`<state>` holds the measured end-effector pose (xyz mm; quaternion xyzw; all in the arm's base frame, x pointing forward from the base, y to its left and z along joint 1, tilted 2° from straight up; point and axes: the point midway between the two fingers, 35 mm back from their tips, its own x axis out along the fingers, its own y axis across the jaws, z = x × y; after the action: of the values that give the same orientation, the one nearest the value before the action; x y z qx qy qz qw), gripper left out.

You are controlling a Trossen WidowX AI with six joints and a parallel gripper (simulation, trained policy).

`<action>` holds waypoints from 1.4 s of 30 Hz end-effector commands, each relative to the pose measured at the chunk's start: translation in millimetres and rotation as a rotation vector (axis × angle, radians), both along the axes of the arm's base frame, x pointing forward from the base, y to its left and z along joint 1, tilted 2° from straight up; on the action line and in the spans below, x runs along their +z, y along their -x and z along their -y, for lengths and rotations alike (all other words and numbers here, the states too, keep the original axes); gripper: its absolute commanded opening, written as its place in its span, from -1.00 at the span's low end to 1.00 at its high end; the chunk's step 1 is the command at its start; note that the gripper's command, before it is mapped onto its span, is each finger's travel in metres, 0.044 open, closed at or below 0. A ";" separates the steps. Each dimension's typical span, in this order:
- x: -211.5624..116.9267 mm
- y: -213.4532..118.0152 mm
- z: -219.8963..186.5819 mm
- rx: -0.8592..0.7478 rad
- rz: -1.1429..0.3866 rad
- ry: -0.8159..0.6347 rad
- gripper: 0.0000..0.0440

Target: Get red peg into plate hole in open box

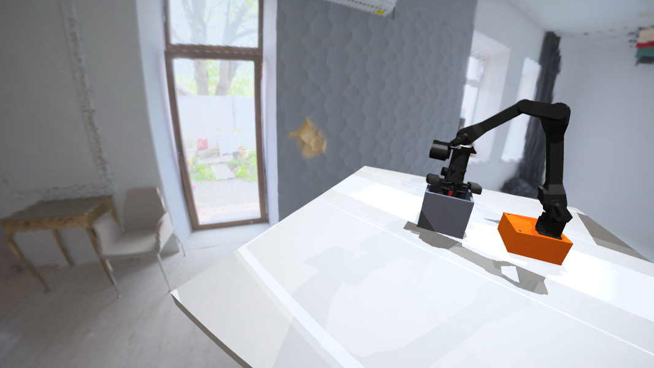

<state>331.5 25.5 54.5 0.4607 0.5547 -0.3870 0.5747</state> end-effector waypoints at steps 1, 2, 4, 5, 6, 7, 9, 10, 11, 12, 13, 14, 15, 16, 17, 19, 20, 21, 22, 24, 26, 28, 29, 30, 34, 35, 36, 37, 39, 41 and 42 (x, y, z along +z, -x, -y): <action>-5.2 -1.5 1.2 0.014 -0.012 0.010 -0.82; -6.2 -1.4 1.0 0.018 -0.016 0.010 -0.75; -8.6 -0.7 0.7 0.024 -0.027 0.009 -0.59; -8.8 -0.4 0.4 0.027 -0.032 0.007 -0.54; -9.3 0.2 -0.2 0.028 -0.037 0.002 -0.54; -9.6 0.8 -1.2 0.029 -0.042 -0.005 -0.55; -9.5 2.9 -3.2 0.029 -0.056 -0.020 -0.58; -8.8 3.7 -4.6 0.027 -0.062 -0.030 -0.59; -8.2 5.0 -6.2 0.026 -0.070 -0.040 -0.59; -7.5 6.5 -7.7 0.024 -0.078 -0.050 -0.60; -6.7 7.9 -9.2 0.023 -0.086 -0.059 -0.60; -5.9 9.2 -10.6 0.021 -0.092 -0.068 -0.61; -5.2 10.5 -12.0 0.020 -0.099 -0.075 -0.61; -4.4 11.6 -13.2 0.018 -0.105 -0.083 -0.62; -3.8 12.7 -14.4 0.017 -0.111 -0.089 -0.63; -2.7 14.9 -16.7 0.013 -0.122 -0.101 -0.64; -2.2 15.9 -17.8 0.011 -0.127 -0.107 -0.64; -1.7 16.9 -18.9 0.010 -0.132 -0.112 -0.65; -1.2 17.9 -20.0 0.008 -0.137 -0.117 -0.66; -0.5 19.9 -22.1 0.005 -0.146 -0.125 -0.67; 0.0 21.7 -23.9 0.001 -0.156 -0.132 -0.68; 0.3 23.3 -25.7 -0.002 -0.164 -0.138 -0.68; 0.4 24.1 -26.5 -0.003 -0.168 -0.140 -0.68; 0.5 24.8 -27.3 -0.004 -0.172 -0.142 -0.67; 4.3 24.6 -28.8 -0.010 -0.180 -0.147 -0.68; 8.5 22.0 -28.8 -0.012 -0.175 -0.152 -0.74; 11.8 19.6 -28.5 -0.014 -0.170 -0.159 -0.80; 15.0 16.9 -27.9 -0.017 -0.164 -0.166 -0.85; 20.0 12.4 -26.6 -0.020 -0.156 -0.179 -0.95; 24.2 8.5 -25.7 -0.021 -0.148 -0.191 -1.00; 27.0 6.7 -25.6 -0.020 -0.142 -0.199 -1.00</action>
<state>321.8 52.0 77.7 0.4882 0.6229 -0.3733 0.4840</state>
